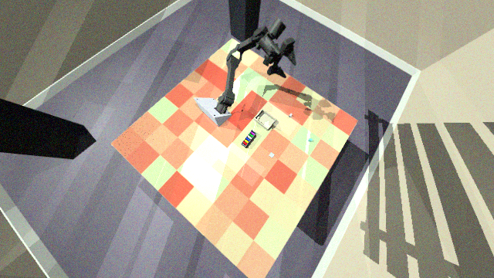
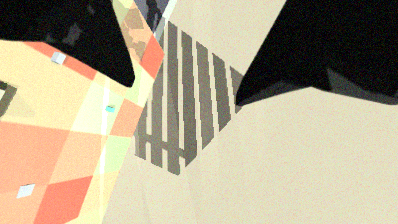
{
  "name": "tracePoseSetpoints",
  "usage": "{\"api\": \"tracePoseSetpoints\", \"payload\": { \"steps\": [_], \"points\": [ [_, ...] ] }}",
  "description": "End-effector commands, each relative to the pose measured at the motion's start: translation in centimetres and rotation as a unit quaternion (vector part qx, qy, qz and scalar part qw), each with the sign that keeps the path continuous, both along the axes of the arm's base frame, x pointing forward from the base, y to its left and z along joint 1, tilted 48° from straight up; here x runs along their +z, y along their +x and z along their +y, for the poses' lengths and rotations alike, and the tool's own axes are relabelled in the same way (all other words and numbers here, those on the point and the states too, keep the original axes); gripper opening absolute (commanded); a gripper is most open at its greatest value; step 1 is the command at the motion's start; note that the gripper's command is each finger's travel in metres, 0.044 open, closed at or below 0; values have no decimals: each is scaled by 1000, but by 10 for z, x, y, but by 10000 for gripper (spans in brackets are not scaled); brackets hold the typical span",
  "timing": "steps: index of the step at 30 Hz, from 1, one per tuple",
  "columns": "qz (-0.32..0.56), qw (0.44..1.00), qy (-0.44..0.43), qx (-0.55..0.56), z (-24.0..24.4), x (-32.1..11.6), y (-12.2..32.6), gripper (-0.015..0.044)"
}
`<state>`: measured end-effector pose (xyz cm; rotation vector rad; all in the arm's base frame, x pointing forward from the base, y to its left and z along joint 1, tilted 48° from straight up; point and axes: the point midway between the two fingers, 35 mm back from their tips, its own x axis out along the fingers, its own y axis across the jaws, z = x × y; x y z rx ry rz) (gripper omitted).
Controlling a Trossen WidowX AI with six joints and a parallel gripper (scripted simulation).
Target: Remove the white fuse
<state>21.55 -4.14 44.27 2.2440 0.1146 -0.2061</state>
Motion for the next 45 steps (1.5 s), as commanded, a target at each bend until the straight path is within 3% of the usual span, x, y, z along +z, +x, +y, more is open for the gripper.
{"api": "tracePoseSetpoints", "payload": {
  "steps": [1, 6, 13, 25, 39, 45],
  "points": [
    [4, 1000, -5, 2, -1, -2, 2, 374],
    [96, 982, -140, 86, -20, -60, 47, 242],
    [175, 911, -284, 244, -32, -147, 89, 65],
    [160, 744, -407, 505, -26, -276, 109, 65],
    [-54, 531, -430, 728, 10, -403, 73, 65],
    [-68, 521, -429, 735, 14, -407, 66, 65]
  ]
}}
